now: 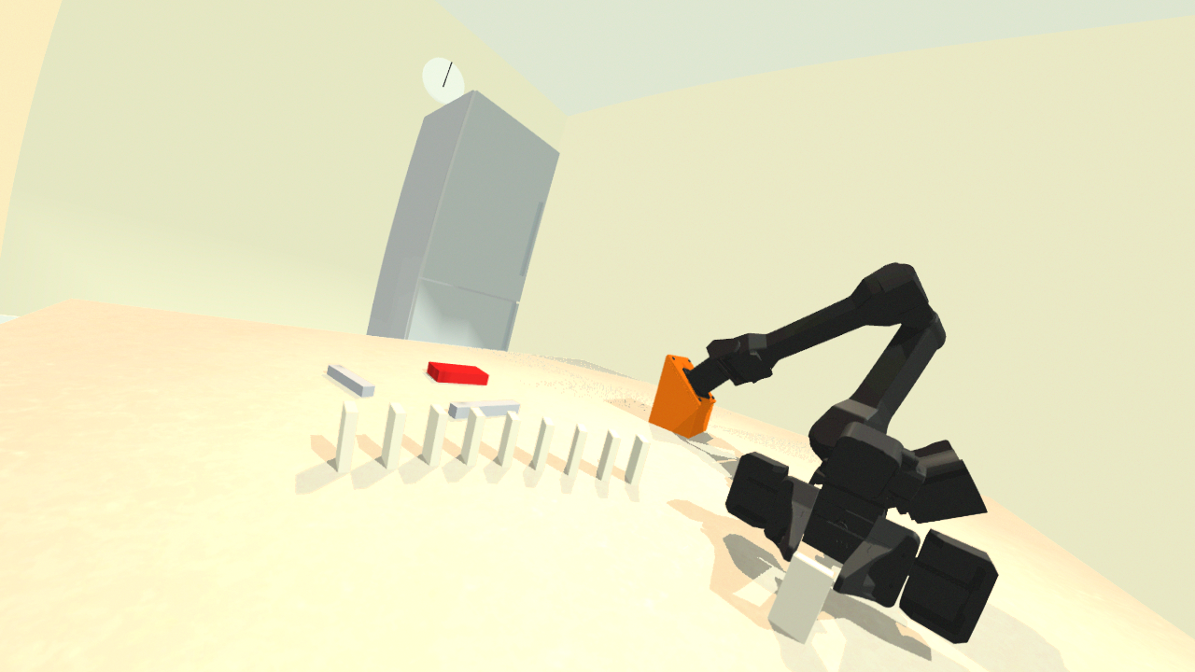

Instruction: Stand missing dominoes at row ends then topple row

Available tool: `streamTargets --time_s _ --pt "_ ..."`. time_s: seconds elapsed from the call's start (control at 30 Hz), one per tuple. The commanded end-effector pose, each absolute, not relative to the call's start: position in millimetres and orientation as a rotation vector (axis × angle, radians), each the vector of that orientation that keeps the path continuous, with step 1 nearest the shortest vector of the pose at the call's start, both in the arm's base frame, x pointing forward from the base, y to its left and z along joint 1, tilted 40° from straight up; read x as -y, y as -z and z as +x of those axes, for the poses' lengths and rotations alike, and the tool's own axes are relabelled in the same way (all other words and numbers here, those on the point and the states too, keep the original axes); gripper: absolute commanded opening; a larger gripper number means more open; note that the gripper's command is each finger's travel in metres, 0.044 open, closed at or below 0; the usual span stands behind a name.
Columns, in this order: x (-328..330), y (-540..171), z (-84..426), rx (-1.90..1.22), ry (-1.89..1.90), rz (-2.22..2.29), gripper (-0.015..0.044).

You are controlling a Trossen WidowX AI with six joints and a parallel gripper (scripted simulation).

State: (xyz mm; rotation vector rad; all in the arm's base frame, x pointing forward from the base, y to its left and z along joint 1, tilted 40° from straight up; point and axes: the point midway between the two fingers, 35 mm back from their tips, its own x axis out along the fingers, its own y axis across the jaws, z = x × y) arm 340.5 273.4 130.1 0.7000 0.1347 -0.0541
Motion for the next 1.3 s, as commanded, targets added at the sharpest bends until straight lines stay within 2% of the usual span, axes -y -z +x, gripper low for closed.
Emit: streamTargets --time_s 0.0,0.3,0.57,0.83,1.07,1.27 --pt "-272.9 -130.3 340.7 -0.131 0.058 0.705 0.0212" --pt "-272.9 -130.3 340.7 -0.131 0.058 0.705 0.044" --pt "-242.4 -166.8 345.4 -0.133 0.054 0.7 0.044" --pt "-243.9 -167.7 353.8 -0.165 0.044 0.664 0.044" --pt "-250.4 -160.0 409.8 -0.477 -0.042 0.424 0.044" --pt "-250.8 -142.5 424.5 -0.851 -0.175 0.313 0.044"
